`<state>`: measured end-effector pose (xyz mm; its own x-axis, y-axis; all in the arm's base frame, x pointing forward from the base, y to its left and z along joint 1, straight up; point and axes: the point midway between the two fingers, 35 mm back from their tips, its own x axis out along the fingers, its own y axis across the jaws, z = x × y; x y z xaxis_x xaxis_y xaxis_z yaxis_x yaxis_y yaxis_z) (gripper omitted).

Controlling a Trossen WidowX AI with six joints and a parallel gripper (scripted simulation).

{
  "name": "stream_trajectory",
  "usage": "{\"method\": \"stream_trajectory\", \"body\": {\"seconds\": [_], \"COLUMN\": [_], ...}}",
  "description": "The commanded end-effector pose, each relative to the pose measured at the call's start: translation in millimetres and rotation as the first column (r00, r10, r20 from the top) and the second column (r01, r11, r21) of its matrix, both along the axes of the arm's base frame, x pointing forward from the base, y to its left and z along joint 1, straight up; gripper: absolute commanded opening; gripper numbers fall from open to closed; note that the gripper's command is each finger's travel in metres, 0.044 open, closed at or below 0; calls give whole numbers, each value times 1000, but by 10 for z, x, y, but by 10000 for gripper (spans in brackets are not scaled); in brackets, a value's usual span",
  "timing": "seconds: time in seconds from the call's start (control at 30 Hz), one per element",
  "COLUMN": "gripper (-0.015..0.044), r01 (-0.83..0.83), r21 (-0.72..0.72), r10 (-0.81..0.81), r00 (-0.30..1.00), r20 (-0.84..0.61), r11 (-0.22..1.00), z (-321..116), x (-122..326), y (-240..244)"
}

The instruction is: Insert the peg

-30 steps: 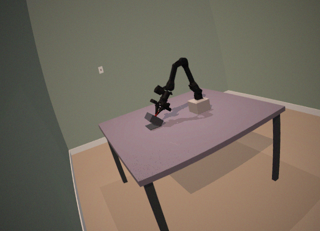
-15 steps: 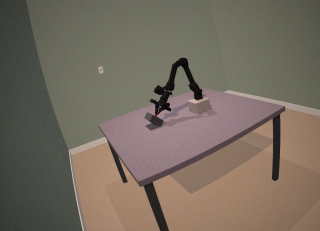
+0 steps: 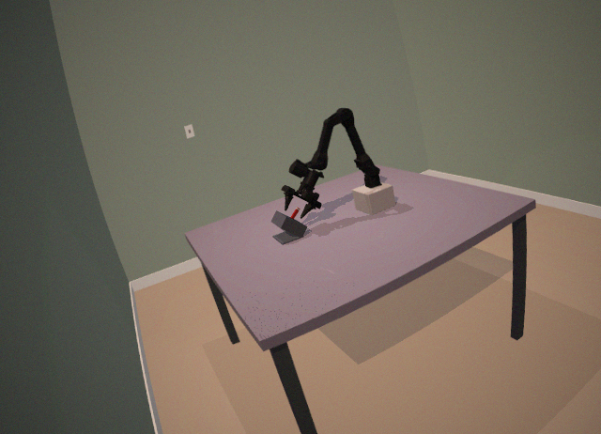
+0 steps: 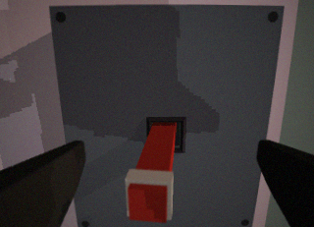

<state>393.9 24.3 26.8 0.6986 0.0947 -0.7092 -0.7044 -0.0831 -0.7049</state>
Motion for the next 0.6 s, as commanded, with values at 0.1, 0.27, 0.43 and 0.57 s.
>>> {"method": "stream_trajectory", "body": {"seconds": [0.1, 0.27, 0.43, 0.57], "gripper": [440, 440, 440, 440], "r01": [0, 1, 1, 1], "r21": [-1, -1, -1, -1], "r10": [0, -1, -1, -1], "r00": [1000, 1000, 1000, 1000], "r20": [-5, -6, -6, -6], "r11": [1000, 1000, 1000, 1000], "z": [47, 92, 136, 172], "x": [-53, -81, -110, -134], "y": [-8, -13, -18, -22]}}
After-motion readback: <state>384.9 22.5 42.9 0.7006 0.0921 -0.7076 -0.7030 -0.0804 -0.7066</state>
